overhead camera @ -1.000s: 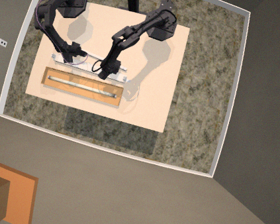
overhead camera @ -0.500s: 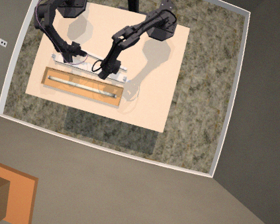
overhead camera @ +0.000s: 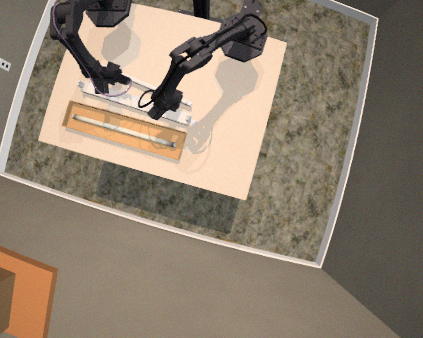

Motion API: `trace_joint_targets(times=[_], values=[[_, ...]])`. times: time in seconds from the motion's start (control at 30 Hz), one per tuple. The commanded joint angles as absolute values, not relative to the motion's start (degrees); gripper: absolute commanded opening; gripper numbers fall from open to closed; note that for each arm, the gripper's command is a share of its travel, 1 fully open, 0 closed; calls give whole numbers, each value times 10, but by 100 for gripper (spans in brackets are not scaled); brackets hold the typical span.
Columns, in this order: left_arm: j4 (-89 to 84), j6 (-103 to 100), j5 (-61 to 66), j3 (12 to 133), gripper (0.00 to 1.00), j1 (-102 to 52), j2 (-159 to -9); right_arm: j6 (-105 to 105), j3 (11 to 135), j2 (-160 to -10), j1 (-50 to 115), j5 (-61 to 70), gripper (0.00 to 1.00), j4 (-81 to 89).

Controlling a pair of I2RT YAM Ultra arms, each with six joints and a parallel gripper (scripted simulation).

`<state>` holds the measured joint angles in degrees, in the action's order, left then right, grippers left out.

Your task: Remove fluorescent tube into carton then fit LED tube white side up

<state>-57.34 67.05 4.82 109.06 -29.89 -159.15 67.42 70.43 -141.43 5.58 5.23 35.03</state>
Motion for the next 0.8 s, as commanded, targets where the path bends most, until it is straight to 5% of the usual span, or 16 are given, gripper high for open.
trace_joint_targets(times=[0.0,0.77], values=[[-586,678,57,1084,11,-298,-1569,667,707,-1387,66,61,11,368],[-553,667,53,1063,11,-311,-1555,664,685,-1375,69,59,11,335]])
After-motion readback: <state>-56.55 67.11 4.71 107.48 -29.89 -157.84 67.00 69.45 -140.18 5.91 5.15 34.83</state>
